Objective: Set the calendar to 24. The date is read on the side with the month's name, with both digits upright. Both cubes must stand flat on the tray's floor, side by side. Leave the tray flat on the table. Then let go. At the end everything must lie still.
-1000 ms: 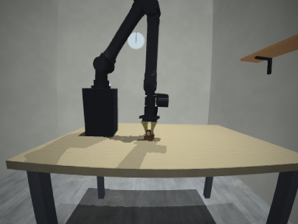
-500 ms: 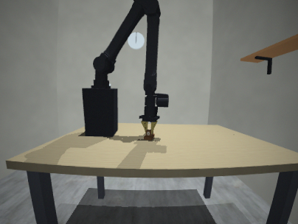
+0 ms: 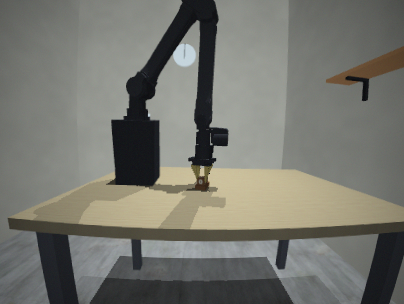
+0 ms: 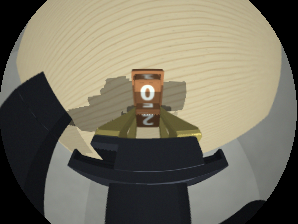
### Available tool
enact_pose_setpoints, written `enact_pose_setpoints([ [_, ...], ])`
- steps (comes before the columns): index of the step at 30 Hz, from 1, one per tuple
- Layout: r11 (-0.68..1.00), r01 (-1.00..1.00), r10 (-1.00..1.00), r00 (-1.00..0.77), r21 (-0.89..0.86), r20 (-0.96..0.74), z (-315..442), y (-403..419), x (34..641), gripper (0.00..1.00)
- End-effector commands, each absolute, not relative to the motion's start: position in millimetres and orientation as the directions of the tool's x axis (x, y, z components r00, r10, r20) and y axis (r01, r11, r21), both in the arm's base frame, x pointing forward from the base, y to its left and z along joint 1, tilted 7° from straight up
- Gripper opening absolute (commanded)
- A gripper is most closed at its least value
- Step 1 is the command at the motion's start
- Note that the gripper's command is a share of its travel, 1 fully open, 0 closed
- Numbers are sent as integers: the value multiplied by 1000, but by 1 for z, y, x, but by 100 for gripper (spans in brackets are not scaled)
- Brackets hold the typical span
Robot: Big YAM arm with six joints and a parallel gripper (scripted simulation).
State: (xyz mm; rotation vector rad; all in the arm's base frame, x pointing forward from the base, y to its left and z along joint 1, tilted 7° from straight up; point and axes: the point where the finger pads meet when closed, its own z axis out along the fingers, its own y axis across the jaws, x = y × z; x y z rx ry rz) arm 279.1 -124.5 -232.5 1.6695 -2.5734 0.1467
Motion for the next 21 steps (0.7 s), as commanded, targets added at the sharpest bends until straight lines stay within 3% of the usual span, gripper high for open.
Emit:
enact_pose_setpoints([
  [1,395,-917,-911,-398,-43,107,-236,-125,277,25],
  [21,395,-917,-911,-399,-57,106,-239,-128,284,25],
])
